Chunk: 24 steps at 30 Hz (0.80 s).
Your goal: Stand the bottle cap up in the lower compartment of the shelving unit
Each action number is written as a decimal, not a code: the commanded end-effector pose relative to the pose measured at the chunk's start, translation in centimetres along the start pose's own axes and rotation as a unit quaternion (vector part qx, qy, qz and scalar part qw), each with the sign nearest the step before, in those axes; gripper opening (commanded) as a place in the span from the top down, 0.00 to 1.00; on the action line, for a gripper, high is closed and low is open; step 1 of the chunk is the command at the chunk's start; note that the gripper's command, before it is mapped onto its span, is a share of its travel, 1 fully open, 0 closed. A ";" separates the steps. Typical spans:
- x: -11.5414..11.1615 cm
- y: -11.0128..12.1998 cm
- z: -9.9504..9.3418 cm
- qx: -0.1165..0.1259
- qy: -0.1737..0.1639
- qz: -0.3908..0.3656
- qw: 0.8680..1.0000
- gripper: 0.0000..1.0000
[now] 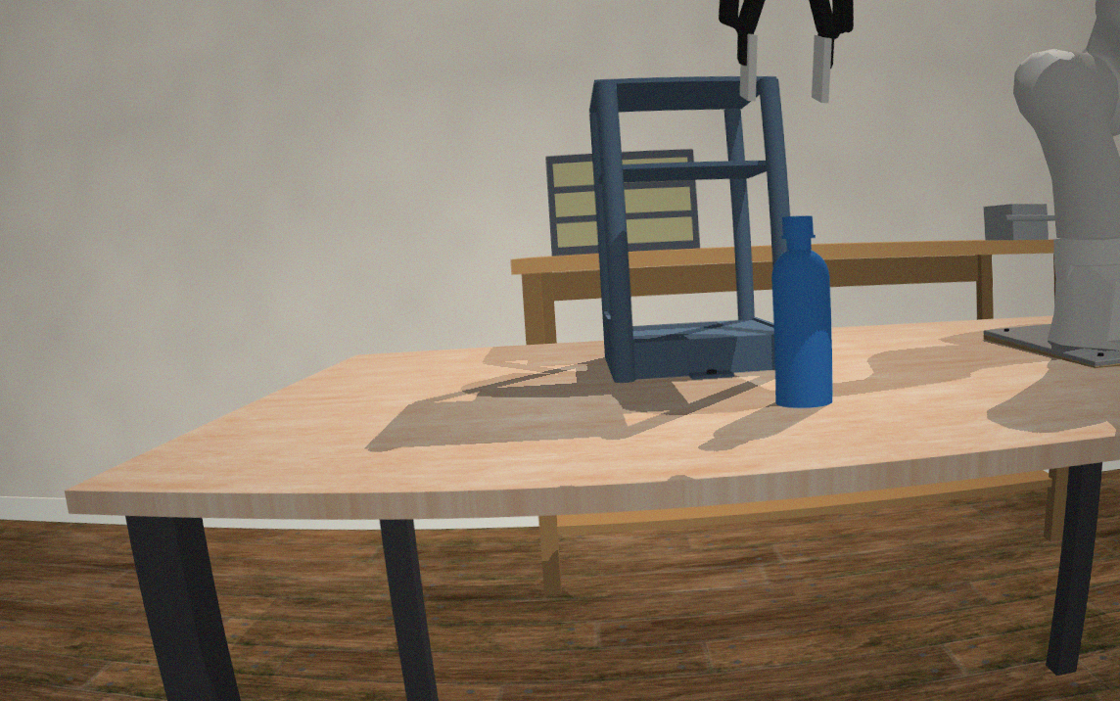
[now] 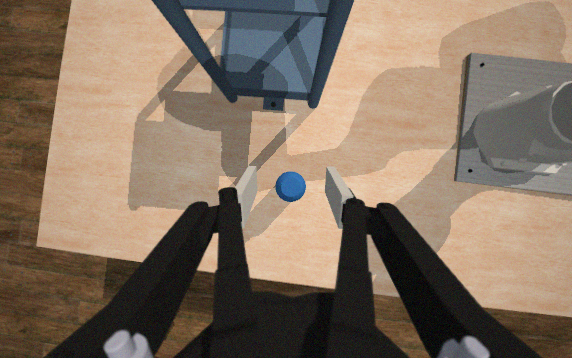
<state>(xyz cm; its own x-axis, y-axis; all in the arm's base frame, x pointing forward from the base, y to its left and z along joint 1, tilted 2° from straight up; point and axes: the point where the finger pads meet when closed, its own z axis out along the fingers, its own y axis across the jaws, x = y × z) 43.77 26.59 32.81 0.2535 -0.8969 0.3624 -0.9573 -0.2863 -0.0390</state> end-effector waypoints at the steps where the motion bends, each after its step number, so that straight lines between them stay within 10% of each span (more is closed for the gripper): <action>1: 0.9 0.8 0.3 -0.021 0.079 0.015 0.997 0.54; 7: 1.1 0.9 0.3 -0.025 0.161 0.015 0.986 0.54; 21: 0.7 0.5 0.7 -0.034 0.464 0.020 0.885 0.54; 24: 0.5 0.5 0.8 -0.034 0.483 0.020 0.875 0.54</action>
<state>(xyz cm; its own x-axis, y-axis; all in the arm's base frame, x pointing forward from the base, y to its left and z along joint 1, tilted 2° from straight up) 43.97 26.29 31.63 0.0599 -0.2381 0.9694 -0.9677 -0.2520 -0.0021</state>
